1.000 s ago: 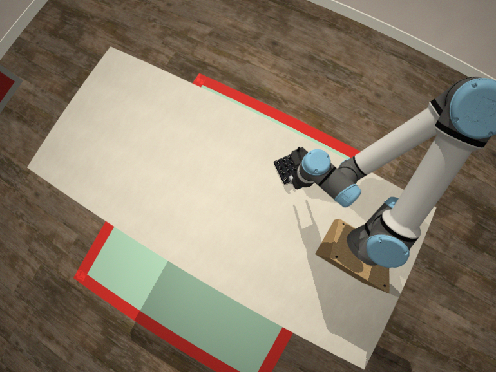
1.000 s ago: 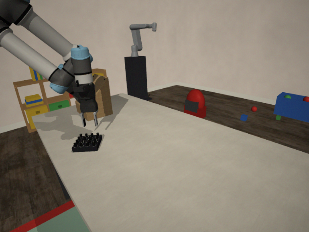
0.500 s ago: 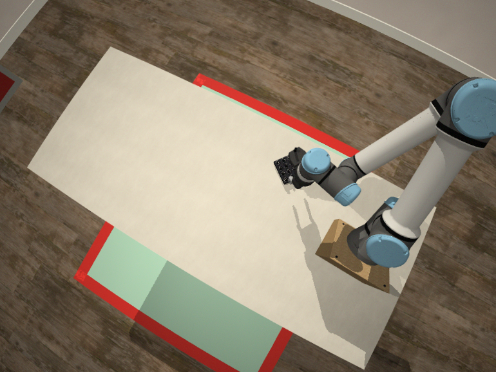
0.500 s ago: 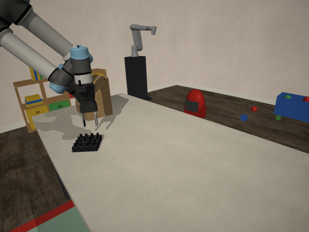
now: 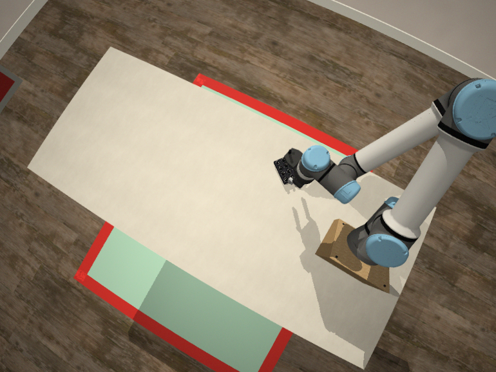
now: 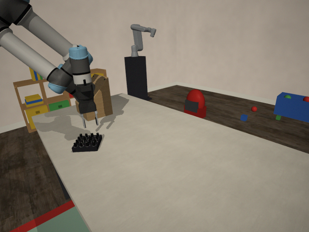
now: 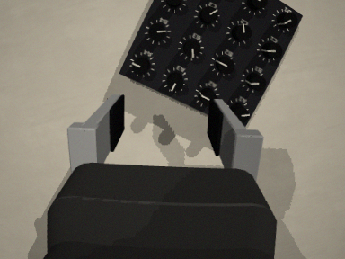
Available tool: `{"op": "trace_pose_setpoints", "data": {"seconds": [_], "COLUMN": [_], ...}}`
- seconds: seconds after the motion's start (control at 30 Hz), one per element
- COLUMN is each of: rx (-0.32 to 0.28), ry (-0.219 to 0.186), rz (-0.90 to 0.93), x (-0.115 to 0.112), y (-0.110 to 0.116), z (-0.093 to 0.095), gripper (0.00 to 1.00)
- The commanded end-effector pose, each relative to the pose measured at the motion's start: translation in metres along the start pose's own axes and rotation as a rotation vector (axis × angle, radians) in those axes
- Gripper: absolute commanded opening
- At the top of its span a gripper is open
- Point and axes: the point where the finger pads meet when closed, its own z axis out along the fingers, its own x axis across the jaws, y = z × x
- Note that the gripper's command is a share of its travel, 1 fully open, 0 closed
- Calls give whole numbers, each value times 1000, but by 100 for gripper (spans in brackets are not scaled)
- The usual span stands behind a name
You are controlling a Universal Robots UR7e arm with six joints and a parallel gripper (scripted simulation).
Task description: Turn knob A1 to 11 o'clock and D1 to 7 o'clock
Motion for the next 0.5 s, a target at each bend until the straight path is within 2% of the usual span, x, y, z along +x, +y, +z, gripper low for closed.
{"op": "trace_pose_setpoints", "data": {"seconds": [0.0,0.2,0.27,0.47], "rx": [5,6,6,6], "ry": [-5,-5,-5,-4], "rz": [-156,-321,-321,-512], "x": [0,-1,-1,-1], "y": [-3,-5,-5,-6], "z": [-1,-2,-2,-3], "gripper": [100,100,100,100]}}
